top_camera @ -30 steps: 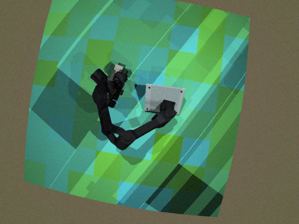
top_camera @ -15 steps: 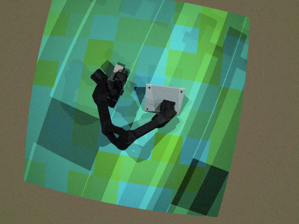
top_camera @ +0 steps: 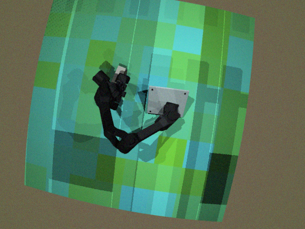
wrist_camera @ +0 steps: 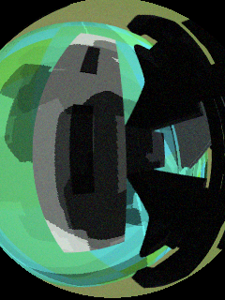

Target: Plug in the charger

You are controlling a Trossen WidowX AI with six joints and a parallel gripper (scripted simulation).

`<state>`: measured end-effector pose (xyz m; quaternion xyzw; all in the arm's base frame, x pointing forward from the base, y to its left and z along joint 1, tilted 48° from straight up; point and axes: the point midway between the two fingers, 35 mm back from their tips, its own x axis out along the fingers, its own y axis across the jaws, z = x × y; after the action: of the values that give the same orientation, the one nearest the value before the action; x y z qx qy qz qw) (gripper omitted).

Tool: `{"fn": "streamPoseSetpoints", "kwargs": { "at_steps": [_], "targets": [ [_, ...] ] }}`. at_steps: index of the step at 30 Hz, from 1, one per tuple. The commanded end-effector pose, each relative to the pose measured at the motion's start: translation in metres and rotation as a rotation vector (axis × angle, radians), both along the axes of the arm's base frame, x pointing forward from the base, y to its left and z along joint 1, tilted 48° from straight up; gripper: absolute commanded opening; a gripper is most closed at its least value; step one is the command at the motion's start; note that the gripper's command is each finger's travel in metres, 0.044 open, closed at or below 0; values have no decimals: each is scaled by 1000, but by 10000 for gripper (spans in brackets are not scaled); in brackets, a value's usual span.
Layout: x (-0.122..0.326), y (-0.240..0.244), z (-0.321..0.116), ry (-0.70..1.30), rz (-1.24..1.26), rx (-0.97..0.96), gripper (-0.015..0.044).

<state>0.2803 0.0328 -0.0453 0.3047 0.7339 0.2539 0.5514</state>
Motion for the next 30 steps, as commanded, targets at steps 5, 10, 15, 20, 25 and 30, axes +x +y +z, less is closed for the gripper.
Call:
{"fn": "streamPoseSetpoints", "kwargs": {
  "at_steps": [5, 10, 15, 20, 25, 30],
  "targets": [
    [0, 0, 0, -2, -1, 0, 131],
    [0, 0, 0, -2, -1, 0, 262],
    [0, 0, 0, -2, -1, 0, 394],
    [0, 0, 0, -4, -1, 0, 440],
    [-2, 0, 0, -6, -2, 1, 440],
    [-4, 0, 1, -8, -3, 2, 440]
  ]
}}
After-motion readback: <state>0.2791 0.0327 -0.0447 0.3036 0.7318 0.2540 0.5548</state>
